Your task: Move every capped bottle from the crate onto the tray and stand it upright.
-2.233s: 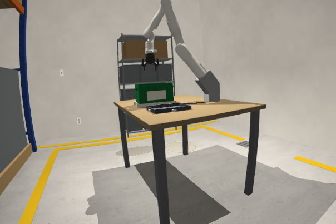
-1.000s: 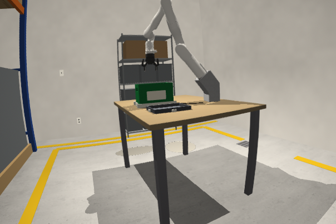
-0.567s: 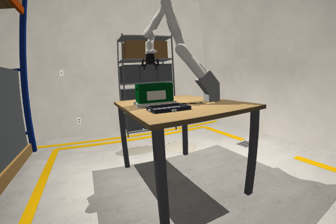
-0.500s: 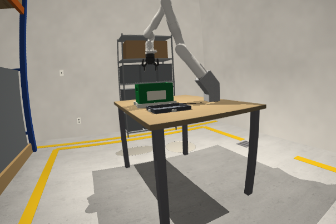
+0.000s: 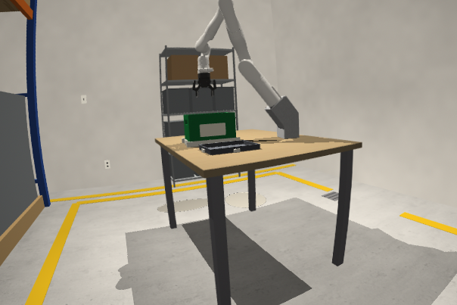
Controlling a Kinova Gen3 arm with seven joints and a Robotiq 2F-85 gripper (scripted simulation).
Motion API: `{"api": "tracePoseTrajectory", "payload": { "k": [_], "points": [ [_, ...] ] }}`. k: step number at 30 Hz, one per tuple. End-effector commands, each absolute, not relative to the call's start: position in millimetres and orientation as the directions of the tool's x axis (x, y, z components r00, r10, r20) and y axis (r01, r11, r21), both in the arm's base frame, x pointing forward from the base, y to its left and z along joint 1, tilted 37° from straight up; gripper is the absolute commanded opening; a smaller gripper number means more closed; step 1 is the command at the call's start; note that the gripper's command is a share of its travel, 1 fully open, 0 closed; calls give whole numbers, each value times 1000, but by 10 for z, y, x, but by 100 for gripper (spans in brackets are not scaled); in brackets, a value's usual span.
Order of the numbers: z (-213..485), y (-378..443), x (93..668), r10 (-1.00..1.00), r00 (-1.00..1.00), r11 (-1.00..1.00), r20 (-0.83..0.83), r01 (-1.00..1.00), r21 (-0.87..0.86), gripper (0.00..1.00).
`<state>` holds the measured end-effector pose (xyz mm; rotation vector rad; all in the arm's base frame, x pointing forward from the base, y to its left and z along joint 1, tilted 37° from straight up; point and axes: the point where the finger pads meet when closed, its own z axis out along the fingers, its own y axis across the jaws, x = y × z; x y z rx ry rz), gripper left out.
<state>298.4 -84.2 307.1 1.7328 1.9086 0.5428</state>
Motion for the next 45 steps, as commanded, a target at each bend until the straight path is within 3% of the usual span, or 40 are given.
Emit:
{"api": "tracePoseTrajectory", "payload": {
  "k": [1,23,45],
  "points": [
    [3075,-843,2985,993,-63,110,-98,792,600,100],
    [3075,-843,2985,993,-63,110,-98,792,600,100],
    [3015,-212,2981,994,-69,109,-88,796,595,100]
  ]
}}
